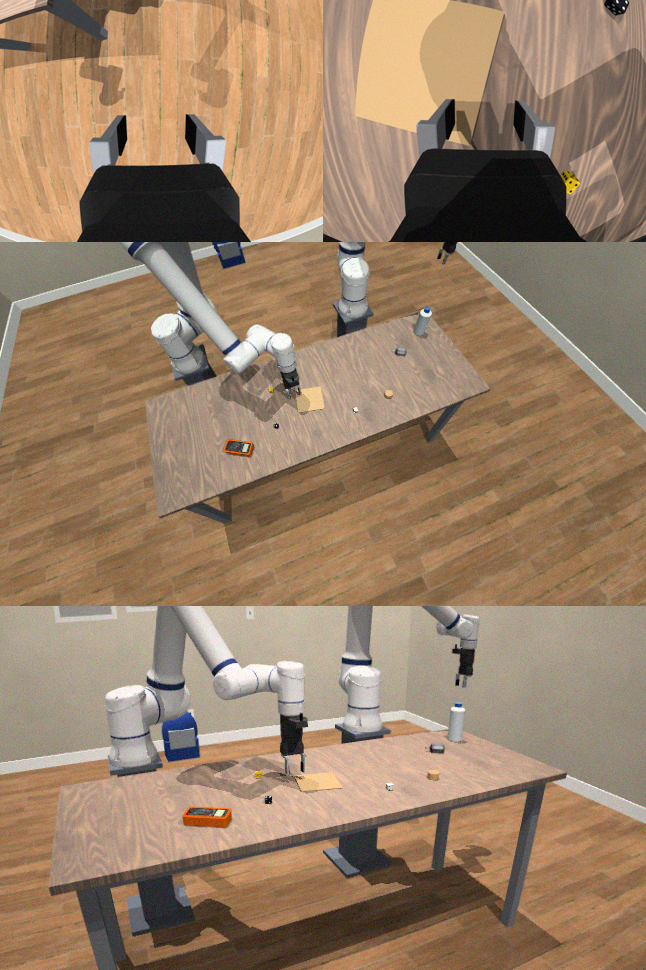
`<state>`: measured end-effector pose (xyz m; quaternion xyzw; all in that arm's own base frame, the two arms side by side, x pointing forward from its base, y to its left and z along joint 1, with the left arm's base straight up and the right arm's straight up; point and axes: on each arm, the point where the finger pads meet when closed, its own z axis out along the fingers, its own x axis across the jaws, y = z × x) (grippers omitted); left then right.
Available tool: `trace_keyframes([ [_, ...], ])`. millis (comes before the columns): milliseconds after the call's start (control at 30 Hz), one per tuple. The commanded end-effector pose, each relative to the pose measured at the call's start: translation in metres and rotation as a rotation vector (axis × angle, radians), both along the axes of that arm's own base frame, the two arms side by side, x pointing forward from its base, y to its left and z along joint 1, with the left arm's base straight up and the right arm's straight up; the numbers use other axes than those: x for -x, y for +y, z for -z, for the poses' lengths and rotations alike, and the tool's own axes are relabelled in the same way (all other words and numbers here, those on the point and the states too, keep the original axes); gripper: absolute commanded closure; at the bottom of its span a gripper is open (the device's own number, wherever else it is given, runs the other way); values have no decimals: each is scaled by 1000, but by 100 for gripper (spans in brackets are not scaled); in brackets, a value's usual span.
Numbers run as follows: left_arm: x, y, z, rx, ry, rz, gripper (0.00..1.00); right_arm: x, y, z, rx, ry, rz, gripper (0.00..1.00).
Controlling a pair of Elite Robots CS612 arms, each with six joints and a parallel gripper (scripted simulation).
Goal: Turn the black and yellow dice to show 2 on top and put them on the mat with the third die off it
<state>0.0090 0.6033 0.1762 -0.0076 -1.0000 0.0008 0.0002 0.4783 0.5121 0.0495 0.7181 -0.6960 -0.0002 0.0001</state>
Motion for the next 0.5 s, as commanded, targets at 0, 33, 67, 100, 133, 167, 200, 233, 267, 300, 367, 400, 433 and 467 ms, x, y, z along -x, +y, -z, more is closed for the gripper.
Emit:
trace_keyframes([
  [0,0,1,-1,-2,0,0,0,-14,19,0,0,0,0,0],
  [33,0,1,-1,-2,0,0,0,-19,24,0,0,0,0,0],
  [67,0,1,-1,-2,0,0,0,-23,30,0,0,0,0,0],
  [100,0,1,-1,-2,0,0,0,-27,36,0,0,0,0,0],
  [133,0,1,-1,-2,0,0,0,-31,42,0,0,0,0,0],
  [167,0,1,-1,-2,0,0,0,-36,47,0,0,0,0,0],
  [200,0,1,-1,-2,0,0,0,-40,53,0,0,0,0,0],
  [233,0,1,-1,-2,0,0,0,-44,59,0,0,0,0,0],
  [267,0,1,-1,-2,0,0,0,-49,65,0,0,0,0,0],
  [300,0,1,-1,-2,0,0,0,-53,71,0,0,0,0,0],
  [367,0,1,-1,-2,0,0,0,-62,83,0,0,0,0,0],
  [400,0,1,-1,-2,0,0,0,-66,89,0,0,0,0,0],
  [433,0,1,-1,-2,0,0,0,-71,94,0,0,0,0,0],
  [467,0,1,-1,-2,0,0,0,-75,100,0,0,0,0,0],
])
